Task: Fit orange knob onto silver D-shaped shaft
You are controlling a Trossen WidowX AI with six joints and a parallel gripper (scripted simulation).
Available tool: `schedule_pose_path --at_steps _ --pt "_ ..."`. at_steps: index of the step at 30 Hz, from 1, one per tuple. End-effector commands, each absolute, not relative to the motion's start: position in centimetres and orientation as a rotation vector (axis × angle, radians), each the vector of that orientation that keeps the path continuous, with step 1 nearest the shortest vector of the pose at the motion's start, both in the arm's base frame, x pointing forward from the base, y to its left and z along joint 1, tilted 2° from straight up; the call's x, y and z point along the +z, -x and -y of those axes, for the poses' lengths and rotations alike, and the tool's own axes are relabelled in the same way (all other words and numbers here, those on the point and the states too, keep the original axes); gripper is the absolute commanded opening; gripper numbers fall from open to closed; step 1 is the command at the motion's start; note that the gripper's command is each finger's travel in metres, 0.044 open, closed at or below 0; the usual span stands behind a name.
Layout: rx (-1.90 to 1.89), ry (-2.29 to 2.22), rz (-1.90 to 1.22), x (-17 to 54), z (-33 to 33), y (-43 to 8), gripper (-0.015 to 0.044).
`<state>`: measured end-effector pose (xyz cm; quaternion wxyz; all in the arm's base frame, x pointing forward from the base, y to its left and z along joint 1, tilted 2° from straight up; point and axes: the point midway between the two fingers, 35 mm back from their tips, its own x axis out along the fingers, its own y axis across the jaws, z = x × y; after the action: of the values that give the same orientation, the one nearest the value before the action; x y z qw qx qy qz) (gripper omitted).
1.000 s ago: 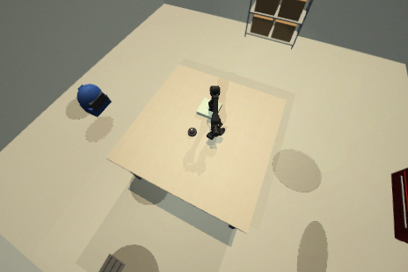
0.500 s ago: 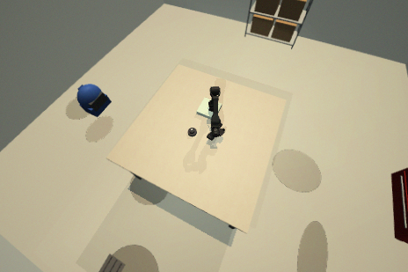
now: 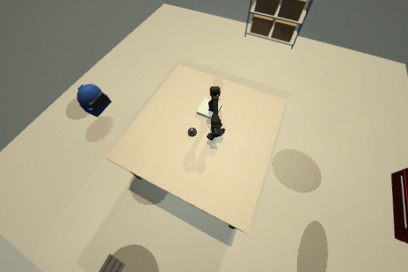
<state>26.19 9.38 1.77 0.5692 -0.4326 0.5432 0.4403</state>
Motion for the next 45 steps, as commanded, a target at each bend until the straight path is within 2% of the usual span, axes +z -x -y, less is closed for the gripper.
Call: schedule_pose_path --at_steps 1,8,15,24,29,41,45 --pt "1.034 1.016 -1.276 1.8 -9.4 -26.2 0.026" --pt "1.034 1.016 -1.276 1.8 -9.4 -26.2 0.026" --pt "1.034 1.016 -1.276 1.8 -9.4 -26.2 0.044" --pt "1.034 1.016 -1.276 2.1 -9.4 -26.2 0.044" --pt "1.033 1.016 -1.275 7.8 -9.2 -26.1 0.044" --pt "1.033 1.016 -1.275 7.8 -9.2 -26.1 0.044" --pt "0.972 1.109 -1.424 8.0 -9.8 -26.1 0.044"
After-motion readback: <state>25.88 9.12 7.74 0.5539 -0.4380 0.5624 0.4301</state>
